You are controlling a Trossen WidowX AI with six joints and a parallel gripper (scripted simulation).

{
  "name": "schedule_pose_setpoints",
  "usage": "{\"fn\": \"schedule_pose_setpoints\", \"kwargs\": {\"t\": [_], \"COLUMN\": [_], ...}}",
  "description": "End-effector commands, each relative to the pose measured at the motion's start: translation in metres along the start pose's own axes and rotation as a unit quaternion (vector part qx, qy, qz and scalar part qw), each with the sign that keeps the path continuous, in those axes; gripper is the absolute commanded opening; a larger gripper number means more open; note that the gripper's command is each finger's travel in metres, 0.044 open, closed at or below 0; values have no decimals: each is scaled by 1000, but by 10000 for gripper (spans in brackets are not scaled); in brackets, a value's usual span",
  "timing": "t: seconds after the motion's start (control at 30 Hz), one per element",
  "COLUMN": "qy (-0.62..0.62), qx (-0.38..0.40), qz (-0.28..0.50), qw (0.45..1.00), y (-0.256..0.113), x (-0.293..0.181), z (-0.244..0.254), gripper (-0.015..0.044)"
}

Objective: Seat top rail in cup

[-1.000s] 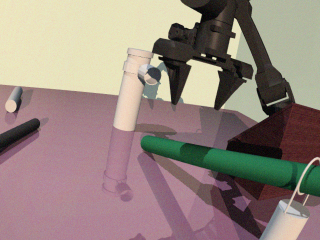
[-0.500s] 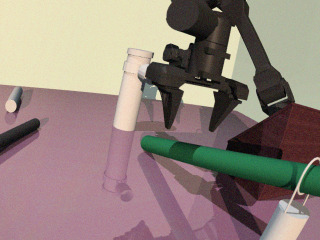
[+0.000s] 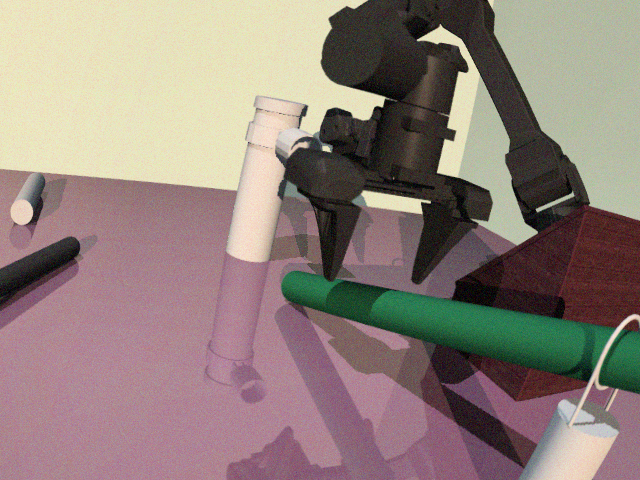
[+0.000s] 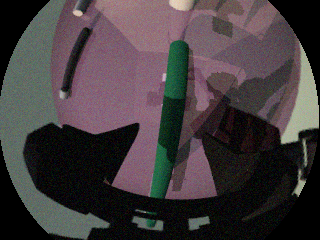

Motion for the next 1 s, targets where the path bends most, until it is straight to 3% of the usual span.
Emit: {"fn": "schedule_pose_setpoints", "kwargs": {"t": [0.0,0.93,0.97], "qy": [-4,-4,-4], "qx": [0,0,0], "qz": [-4,-6,-6], "qw": [1000,1000,1000], "y": [9,50,50], "x": [0,2,2], "z": [-1,-2,-2], "gripper": [440,440,414]}}
Point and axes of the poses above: the point midway between the two fingers, 35 mm back from their tips, its own y axis out along the fingers, its own z axis across the jaws, x = y × z, the point moved 1 cm from there along -y, back along the fingers, and after that the axes turned 14 degrees about y, right-handed, at the moved point
